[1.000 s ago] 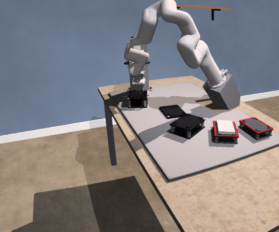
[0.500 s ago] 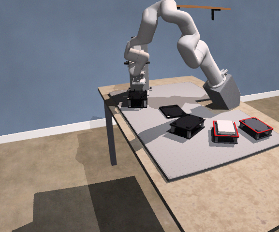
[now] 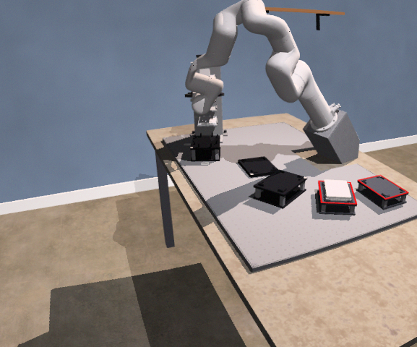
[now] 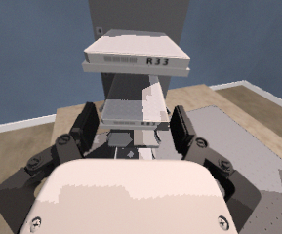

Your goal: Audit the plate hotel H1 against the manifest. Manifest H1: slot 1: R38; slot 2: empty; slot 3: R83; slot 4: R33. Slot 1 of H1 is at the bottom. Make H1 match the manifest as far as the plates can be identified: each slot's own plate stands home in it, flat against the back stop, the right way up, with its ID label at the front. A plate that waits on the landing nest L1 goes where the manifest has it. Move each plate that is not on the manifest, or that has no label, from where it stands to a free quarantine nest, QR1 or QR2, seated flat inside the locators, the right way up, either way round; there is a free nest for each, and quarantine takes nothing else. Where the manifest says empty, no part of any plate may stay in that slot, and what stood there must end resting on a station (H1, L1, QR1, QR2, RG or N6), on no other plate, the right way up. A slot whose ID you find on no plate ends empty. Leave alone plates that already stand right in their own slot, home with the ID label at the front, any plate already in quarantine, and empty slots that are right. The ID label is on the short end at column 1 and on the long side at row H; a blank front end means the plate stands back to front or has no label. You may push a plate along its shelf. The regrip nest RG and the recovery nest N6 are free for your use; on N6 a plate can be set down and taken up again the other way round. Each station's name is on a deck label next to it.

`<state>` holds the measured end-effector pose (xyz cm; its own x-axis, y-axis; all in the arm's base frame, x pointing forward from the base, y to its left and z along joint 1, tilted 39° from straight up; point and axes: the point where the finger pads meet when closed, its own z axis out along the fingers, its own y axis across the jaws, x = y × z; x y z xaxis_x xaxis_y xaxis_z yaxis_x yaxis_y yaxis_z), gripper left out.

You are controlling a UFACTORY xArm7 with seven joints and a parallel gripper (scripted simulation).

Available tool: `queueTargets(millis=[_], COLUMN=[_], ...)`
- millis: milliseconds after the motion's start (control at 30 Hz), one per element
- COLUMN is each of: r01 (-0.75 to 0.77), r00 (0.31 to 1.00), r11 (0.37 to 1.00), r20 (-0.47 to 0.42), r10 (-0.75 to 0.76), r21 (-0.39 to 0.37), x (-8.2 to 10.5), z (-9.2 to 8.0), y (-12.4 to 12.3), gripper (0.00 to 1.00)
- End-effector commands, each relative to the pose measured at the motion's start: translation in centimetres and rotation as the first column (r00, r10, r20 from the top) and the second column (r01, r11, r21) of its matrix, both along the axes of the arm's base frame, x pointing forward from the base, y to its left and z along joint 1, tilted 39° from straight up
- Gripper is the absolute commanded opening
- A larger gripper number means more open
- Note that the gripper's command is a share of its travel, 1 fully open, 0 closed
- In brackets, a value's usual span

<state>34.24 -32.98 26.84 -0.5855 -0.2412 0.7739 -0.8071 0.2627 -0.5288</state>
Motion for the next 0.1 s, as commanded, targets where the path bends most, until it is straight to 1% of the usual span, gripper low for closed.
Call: queueTargets(millis=[0, 67], r01=[0.003, 0.003], r00=[1.0, 1.0], r11=[1.0, 1.0], r20=[0.002, 0.002], r10=[-0.003, -0.003], r21=[-0.001, -0.001], x=[-0.06, -0.06], z=[0.11, 0.11], y=[-0.1, -0.1], gripper=[1.0, 1.0])
